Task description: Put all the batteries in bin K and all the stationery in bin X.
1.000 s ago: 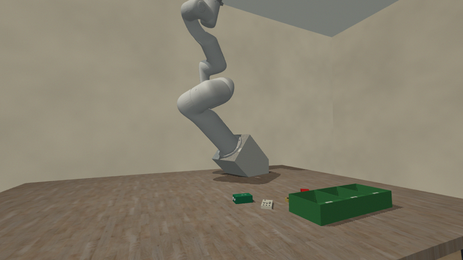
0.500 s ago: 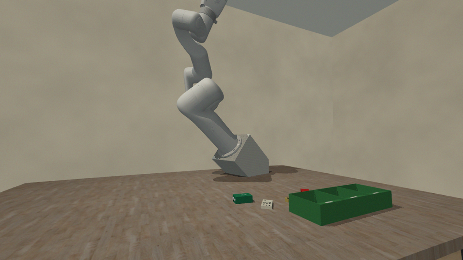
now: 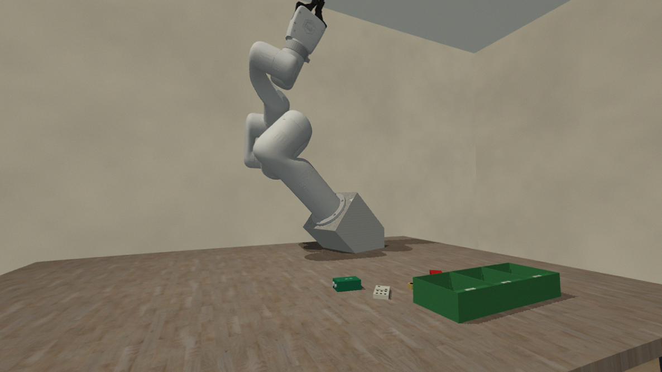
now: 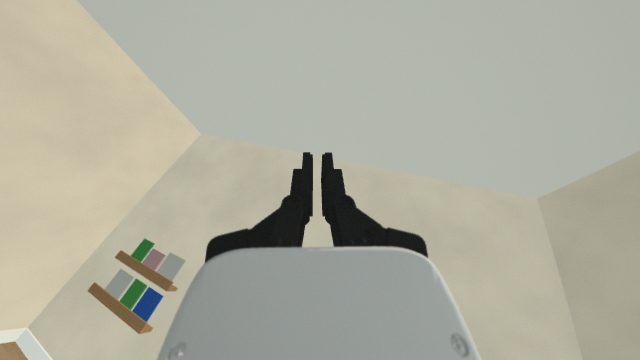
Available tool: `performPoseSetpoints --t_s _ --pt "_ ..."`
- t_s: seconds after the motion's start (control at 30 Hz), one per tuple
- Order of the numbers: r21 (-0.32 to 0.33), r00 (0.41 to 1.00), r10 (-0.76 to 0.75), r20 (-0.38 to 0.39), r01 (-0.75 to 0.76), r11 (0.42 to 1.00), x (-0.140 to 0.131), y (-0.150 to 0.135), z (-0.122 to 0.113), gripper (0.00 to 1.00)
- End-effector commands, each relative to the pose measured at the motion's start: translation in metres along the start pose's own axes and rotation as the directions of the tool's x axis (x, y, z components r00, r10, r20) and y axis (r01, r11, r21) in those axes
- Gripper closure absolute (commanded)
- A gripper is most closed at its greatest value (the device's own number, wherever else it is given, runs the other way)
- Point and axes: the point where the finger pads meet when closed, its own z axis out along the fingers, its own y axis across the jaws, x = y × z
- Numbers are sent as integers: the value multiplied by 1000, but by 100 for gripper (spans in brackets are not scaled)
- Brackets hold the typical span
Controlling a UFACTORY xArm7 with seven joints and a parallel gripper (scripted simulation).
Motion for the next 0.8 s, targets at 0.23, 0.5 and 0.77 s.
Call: performPoseSetpoints --t_s 0.23,0.5,0.77 --pt "-165 1000 -10 -13 7 986 -17 -20 -67 93" --pt "-165 1000 -10 -12 7 986 -18 -18 -68 93" --pt "-165 1000 -9 -12 7 986 -18 -18 -68 93"
